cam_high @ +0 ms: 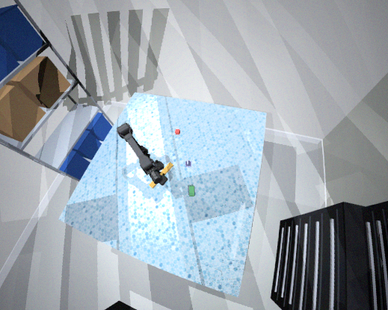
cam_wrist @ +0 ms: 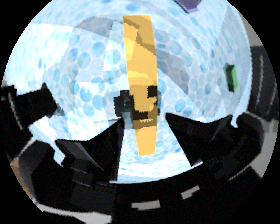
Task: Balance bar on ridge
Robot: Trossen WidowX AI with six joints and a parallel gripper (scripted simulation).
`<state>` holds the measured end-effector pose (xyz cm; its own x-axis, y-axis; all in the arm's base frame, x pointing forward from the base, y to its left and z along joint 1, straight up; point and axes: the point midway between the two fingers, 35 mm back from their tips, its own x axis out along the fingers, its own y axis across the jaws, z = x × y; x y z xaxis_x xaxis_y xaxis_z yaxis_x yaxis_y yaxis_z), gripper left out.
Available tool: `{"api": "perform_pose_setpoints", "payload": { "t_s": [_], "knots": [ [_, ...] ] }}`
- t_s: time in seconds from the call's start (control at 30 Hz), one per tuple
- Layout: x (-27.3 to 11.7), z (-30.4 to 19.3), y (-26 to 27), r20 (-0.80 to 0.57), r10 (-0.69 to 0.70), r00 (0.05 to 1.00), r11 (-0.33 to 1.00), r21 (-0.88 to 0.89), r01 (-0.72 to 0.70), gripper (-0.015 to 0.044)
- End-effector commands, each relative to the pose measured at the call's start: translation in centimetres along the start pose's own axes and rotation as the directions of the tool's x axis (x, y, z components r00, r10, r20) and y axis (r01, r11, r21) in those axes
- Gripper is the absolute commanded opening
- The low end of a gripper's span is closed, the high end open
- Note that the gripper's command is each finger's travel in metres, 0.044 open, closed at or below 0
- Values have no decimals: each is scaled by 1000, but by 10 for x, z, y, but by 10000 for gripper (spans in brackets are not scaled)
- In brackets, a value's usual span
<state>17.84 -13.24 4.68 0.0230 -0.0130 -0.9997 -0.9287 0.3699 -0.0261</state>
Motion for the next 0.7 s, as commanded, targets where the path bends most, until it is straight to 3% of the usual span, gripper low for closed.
{"api": "perform_pose_setpoints", "payload": {
  "t_s": [0.0,0.23,0.43,0.67],
  "knots": [
    [1,0,1,-2,4,1000,1000,4,-4,315],
    [1,0,1,-2,4,1000,1000,4,-4,315],
    [1,0,1,1,2,1000,1000,0,-2,157],
    [1,0,1,1,2,1000,1000,0,-2,111]
  ]
}}
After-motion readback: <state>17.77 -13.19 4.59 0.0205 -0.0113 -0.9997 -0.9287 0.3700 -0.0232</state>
